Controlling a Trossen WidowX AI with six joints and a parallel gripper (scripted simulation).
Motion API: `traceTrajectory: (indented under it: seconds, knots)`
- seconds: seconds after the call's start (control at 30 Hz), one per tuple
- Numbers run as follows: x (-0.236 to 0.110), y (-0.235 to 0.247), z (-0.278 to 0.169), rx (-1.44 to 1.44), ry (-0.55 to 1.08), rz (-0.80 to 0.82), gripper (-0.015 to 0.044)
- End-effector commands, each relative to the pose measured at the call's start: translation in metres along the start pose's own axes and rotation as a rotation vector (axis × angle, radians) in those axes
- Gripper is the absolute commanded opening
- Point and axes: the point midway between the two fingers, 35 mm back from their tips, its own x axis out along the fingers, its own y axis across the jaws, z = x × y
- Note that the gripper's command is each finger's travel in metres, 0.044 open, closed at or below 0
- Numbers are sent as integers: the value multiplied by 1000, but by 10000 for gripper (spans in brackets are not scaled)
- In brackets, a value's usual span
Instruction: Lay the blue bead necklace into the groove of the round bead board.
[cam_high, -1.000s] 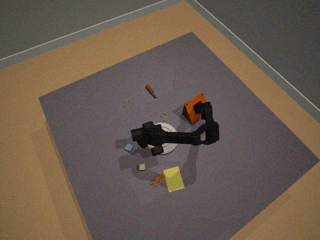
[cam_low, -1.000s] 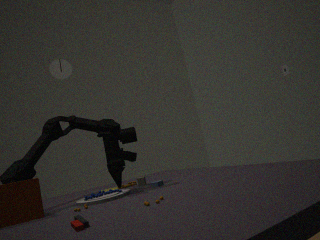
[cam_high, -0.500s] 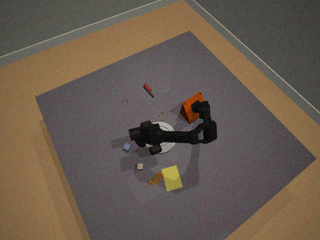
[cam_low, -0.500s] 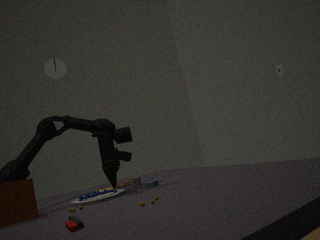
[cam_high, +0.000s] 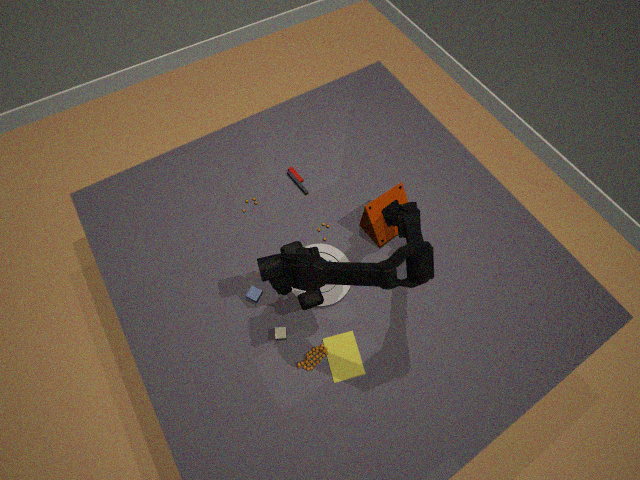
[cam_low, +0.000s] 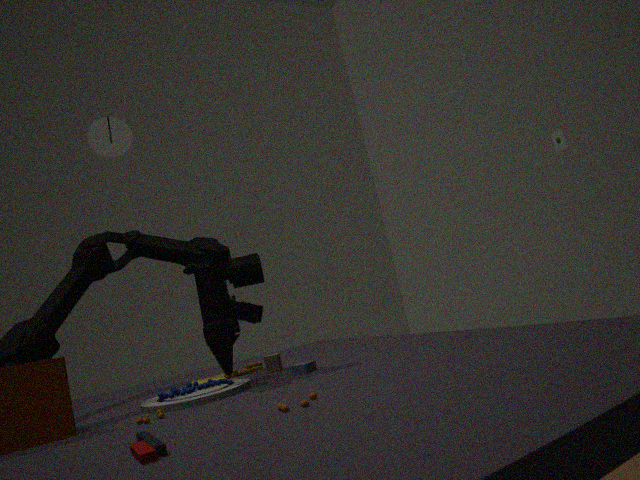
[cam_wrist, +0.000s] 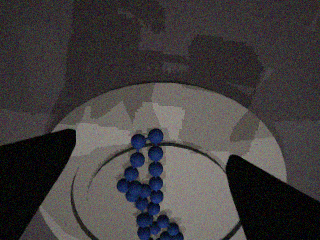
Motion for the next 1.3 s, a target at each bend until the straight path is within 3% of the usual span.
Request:
traceTrajectory:
  seconds: [0.0,0.1,0.4,0.57,1.27]
  knots:
    - [0,0,0,-3,1,-3,440]
    - [-4,-5,-10,-115,-1,-5,361]
    - [-21,-30,-74,-807,4,-9,125]
    - [-23,-39,-105,-1138,7,-3,120]
    - [-22,-39,-107,-1151,7,-3,120]
